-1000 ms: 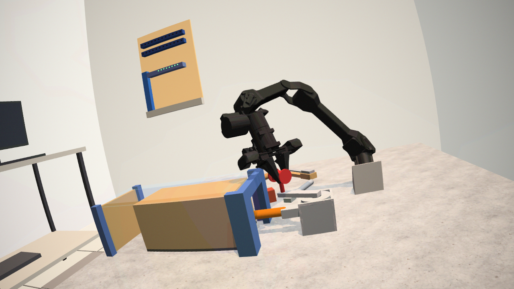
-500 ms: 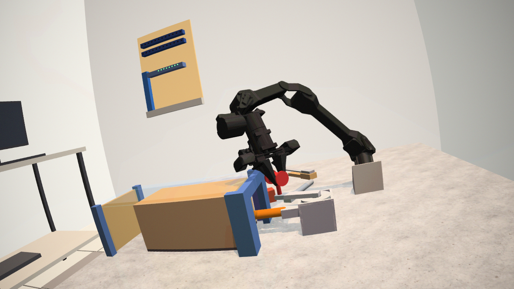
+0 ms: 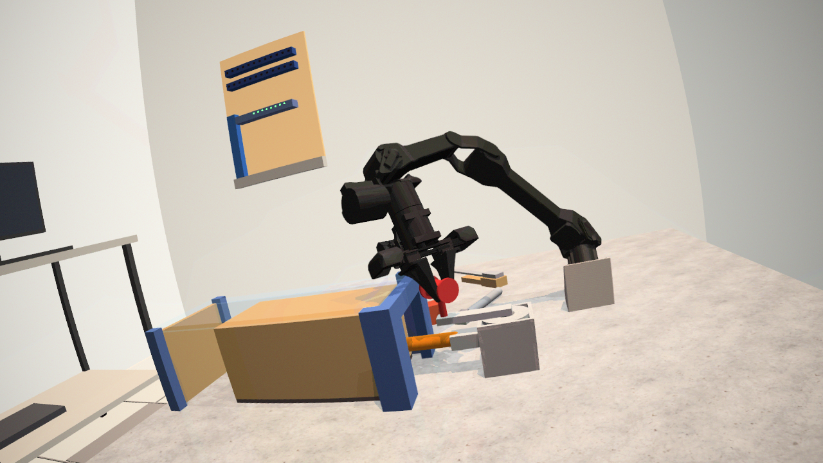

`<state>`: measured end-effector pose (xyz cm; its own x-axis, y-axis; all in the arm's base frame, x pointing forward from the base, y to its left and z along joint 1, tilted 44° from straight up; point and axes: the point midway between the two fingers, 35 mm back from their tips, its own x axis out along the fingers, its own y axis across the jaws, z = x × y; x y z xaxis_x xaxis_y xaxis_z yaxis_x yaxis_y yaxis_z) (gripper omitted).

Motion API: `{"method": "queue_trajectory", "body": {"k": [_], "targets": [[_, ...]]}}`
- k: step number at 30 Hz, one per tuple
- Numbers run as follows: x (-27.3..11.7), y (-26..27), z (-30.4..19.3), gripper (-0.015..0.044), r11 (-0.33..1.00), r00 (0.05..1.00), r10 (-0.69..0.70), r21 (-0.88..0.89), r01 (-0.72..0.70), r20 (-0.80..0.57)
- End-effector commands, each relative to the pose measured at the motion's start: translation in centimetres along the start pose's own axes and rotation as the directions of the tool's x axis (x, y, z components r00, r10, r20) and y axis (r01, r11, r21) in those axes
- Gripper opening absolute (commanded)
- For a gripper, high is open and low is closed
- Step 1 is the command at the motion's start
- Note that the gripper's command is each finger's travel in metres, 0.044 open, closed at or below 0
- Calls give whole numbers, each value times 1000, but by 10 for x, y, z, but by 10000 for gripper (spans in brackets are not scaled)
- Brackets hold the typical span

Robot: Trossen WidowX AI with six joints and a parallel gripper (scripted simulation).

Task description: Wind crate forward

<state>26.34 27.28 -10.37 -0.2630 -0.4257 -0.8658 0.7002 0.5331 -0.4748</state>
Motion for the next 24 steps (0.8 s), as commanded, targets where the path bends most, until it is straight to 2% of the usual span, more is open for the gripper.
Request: {"method": "queue_trajectory", "body": {"k": [1, 24], "targets": [[6, 10, -11, 0, 1000, 1000, 17, -2, -17, -12], [18, 23, -41, 0, 1000, 1000, 18, -2, -18, -14]]}}
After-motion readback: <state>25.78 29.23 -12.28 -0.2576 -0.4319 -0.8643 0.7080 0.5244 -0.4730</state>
